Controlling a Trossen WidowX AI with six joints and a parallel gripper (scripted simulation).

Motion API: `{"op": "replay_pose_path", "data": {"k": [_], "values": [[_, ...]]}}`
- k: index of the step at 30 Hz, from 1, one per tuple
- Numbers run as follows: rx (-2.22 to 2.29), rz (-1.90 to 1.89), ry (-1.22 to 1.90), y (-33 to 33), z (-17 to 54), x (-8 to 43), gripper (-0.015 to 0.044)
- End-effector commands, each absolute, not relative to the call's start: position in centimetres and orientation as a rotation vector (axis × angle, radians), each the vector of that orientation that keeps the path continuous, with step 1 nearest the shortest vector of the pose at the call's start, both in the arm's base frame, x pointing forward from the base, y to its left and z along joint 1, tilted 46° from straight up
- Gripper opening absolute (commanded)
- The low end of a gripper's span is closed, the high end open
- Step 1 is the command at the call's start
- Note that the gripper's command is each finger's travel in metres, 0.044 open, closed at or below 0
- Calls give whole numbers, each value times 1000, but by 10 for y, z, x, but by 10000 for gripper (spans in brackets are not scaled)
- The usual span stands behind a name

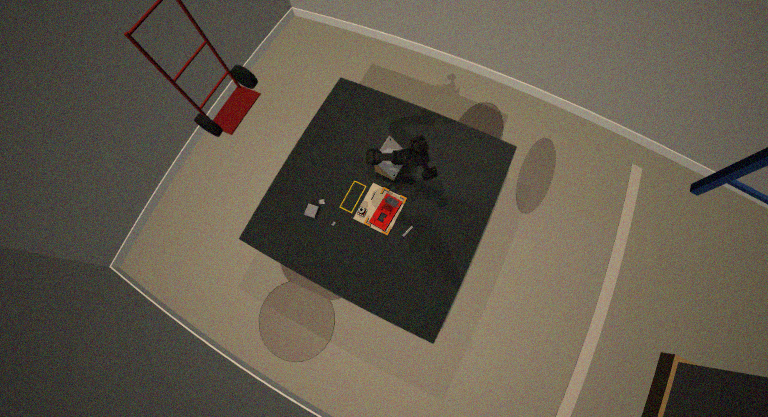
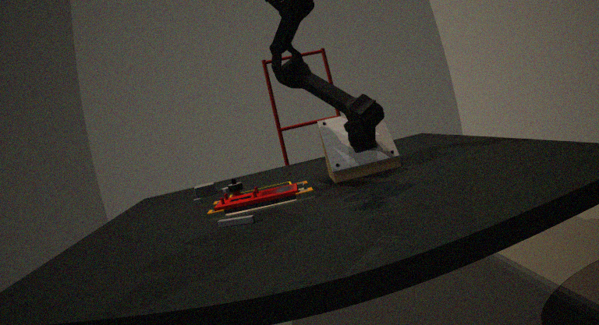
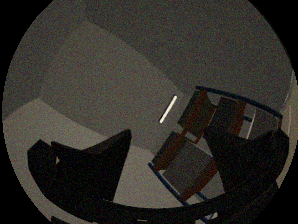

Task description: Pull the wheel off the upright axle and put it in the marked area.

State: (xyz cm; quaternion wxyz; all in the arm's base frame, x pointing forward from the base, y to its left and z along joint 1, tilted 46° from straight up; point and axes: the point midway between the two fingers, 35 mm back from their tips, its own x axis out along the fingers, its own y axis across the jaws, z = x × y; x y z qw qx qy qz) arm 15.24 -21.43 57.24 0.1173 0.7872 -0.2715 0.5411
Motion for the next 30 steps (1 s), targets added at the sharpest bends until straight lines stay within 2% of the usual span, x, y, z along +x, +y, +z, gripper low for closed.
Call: {"op": "replay_pose_path", "data": {"k": [1,4,10,18,30], "values": [[2299,1585,-796,-214,573,151,374],[2227,1601,-809,-207,581,137,300],[1905,1643,-850,-166,612,76,300],[1459,1634,-851,-80,638,13,300],[970,1538,-750,51,634,-7,300]]}}
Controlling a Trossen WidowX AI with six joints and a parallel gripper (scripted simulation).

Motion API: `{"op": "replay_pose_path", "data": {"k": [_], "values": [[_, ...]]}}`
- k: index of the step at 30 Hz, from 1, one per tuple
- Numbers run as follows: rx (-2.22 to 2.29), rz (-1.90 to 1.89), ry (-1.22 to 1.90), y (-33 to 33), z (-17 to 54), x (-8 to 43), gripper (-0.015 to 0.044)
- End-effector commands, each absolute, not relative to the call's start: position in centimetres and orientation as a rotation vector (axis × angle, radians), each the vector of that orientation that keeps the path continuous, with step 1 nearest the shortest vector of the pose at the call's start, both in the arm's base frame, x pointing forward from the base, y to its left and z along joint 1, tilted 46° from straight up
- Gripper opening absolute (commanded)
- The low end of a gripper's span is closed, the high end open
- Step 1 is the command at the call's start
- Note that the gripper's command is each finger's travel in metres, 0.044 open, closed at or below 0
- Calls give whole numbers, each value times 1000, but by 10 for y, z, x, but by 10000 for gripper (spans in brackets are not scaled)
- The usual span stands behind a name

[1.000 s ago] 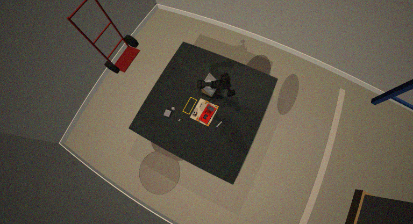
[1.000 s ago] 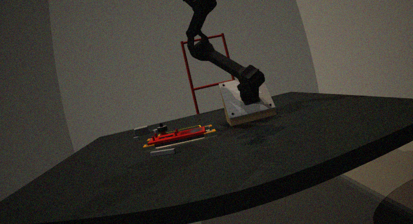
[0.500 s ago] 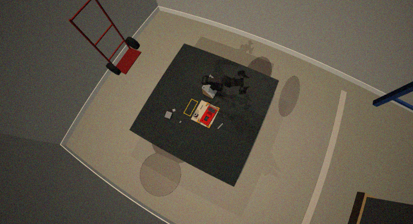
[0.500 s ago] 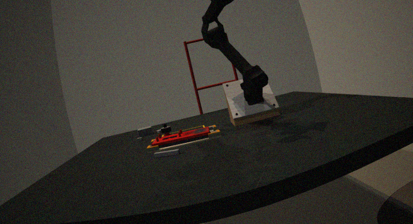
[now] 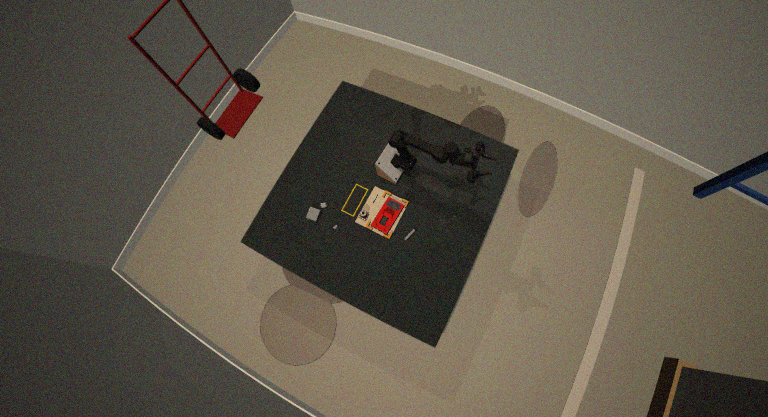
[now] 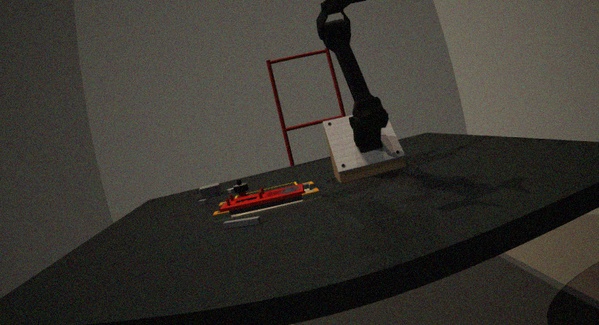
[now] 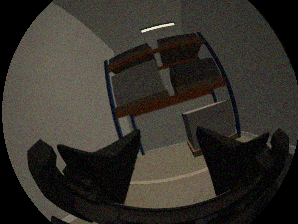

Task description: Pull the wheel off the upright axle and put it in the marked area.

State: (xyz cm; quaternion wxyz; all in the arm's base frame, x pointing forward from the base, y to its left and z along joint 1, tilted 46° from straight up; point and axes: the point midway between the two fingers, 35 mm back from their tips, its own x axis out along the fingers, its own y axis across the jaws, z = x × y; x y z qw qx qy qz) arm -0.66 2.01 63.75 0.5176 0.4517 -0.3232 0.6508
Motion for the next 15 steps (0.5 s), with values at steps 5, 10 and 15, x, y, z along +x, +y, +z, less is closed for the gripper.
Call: {"op": "replay_pose_path", "data": {"k": [5,10,15], "values": [[783,1459,-660,111,621,6,300],[581,1398,-589,164,603,25,300],[370,1318,-487,216,576,61,300]]}}
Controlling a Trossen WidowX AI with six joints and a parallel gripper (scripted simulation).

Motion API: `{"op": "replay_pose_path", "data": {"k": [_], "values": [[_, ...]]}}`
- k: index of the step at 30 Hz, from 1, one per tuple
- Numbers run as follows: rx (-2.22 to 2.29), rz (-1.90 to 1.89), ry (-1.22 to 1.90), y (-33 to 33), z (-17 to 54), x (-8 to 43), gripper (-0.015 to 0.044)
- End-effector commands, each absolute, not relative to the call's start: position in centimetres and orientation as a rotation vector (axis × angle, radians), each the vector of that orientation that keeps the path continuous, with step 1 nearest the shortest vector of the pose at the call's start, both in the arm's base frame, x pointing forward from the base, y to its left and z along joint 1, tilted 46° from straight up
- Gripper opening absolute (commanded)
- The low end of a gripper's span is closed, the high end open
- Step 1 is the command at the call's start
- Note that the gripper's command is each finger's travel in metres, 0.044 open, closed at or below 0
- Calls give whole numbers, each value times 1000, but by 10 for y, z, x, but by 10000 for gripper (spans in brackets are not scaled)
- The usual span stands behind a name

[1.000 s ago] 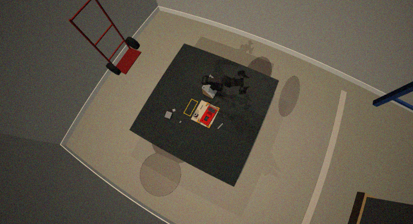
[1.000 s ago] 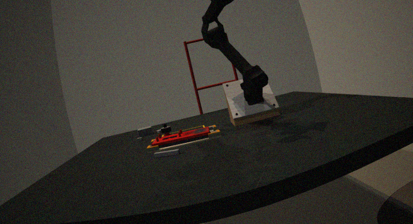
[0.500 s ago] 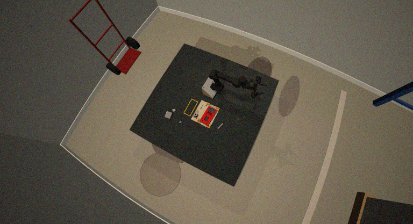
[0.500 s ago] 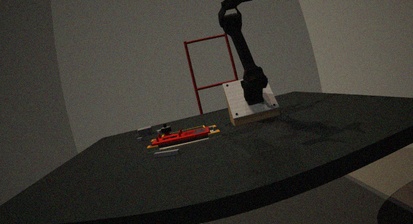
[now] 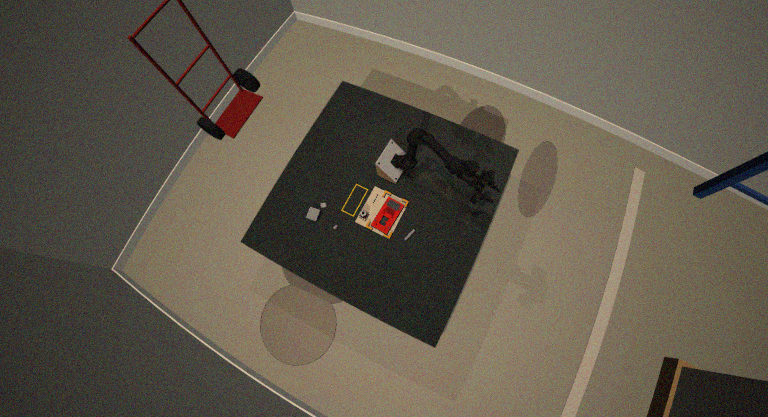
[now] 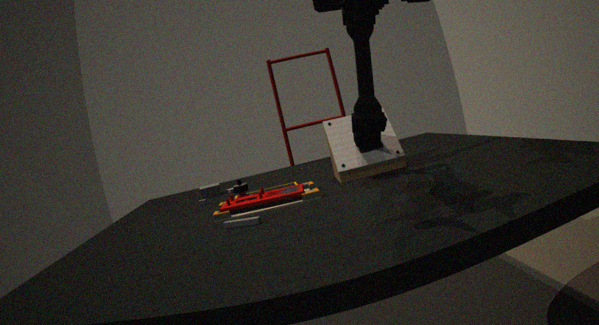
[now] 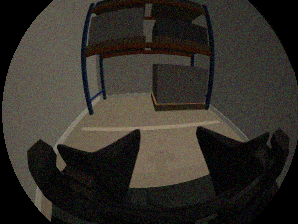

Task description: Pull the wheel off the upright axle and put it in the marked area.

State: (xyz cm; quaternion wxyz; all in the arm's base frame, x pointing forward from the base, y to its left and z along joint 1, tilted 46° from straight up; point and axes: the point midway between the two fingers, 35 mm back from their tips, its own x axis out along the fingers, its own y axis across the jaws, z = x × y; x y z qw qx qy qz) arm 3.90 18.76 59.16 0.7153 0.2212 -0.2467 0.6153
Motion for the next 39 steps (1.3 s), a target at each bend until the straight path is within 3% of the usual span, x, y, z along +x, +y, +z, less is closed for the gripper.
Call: {"op": "replay_pose_path", "data": {"k": [1,20,39], "values": [[331,1301,-464,225,569,69,300],[-65,1005,32,277,434,247,300],[-194,748,679,163,248,396,300]]}}
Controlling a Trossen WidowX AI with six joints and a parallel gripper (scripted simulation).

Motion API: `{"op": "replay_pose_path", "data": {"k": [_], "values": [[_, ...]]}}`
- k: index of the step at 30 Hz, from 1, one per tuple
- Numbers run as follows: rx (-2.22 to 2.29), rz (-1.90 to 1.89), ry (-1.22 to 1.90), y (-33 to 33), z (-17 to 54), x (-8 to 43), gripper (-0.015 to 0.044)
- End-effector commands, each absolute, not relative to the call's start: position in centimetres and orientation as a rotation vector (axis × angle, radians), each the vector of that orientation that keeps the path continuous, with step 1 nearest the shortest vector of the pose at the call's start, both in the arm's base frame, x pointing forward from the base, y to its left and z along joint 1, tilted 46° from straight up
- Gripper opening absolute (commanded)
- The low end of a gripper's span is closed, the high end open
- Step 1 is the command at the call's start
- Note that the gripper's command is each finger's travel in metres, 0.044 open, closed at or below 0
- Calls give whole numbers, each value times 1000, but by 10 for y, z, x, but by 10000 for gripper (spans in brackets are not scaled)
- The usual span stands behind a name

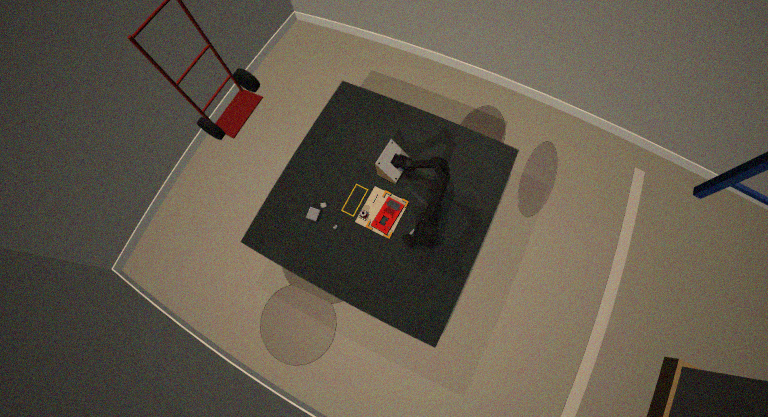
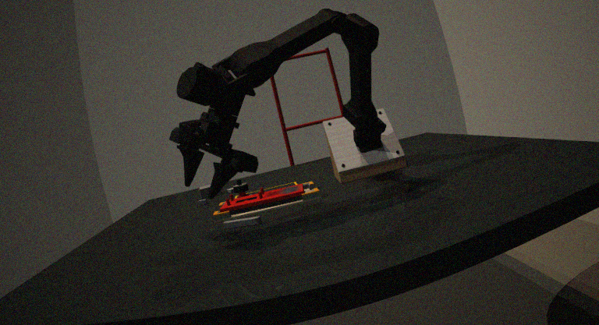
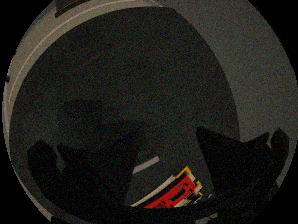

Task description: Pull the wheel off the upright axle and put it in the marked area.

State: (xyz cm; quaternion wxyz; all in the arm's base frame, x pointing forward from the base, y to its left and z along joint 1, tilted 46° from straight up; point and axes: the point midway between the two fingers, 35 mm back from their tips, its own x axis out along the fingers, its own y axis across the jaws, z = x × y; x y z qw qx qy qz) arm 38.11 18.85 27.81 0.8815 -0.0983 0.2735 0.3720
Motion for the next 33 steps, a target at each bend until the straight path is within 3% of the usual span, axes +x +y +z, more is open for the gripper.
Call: {"op": "replay_pose_path", "data": {"k": [1,12,23,33], "values": [[-185,739,718,154,238,401,300],[35,662,1125,42,127,415,300],[554,621,1414,-74,34,366,300],[597,619,1423,-72,38,360,300]]}}
